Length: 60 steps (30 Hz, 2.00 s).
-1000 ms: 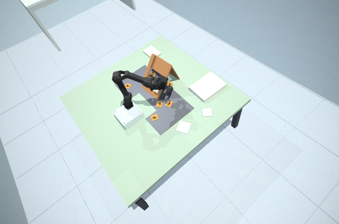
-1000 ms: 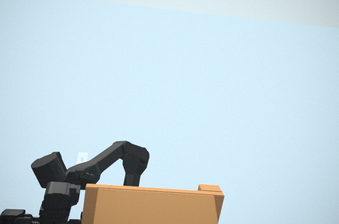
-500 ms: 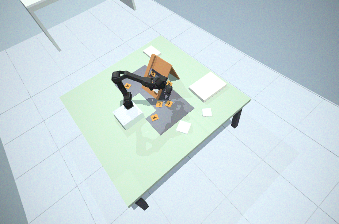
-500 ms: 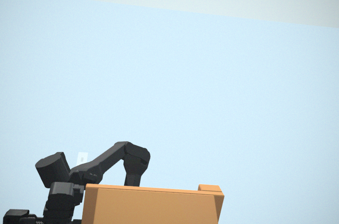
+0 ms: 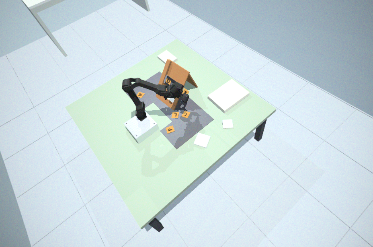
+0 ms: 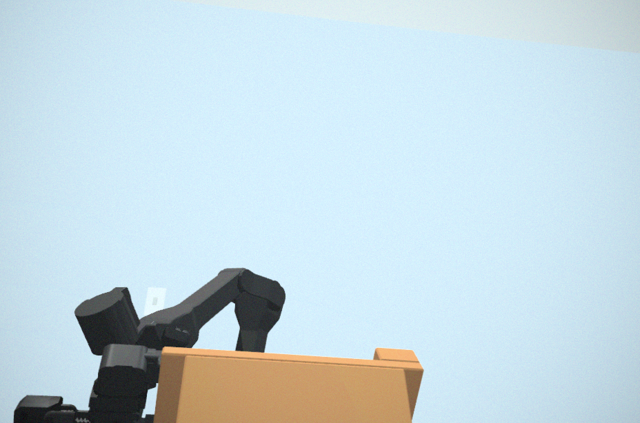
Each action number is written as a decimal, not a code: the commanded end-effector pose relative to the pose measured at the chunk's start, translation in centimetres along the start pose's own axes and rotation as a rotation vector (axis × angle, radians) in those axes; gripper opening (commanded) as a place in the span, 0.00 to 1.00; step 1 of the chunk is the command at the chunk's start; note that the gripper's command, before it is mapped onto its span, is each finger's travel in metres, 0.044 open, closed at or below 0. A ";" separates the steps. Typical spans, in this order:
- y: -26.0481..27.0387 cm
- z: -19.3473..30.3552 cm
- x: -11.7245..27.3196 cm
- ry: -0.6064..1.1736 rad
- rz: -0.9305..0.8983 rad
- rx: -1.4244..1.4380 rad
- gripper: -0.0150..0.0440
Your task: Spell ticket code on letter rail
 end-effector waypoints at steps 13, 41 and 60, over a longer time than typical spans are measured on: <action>0.9 0.2 0.0 -0.002 0.002 -0.004 0.25; 2.2 0.5 0.0 -0.002 0.001 -0.005 0.25; 3.1 0.8 0.0 -0.002 0.001 -0.006 0.25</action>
Point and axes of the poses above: the point midway between the two fingers, 35 mm back from their tips, its own x axis back along the fingers, its own y axis across the jaws, z = x × y, the point moved 9 cm from there along x, back along the fingers, and after that the axes turned 14 degrees about -x, right-handed, at the moved point
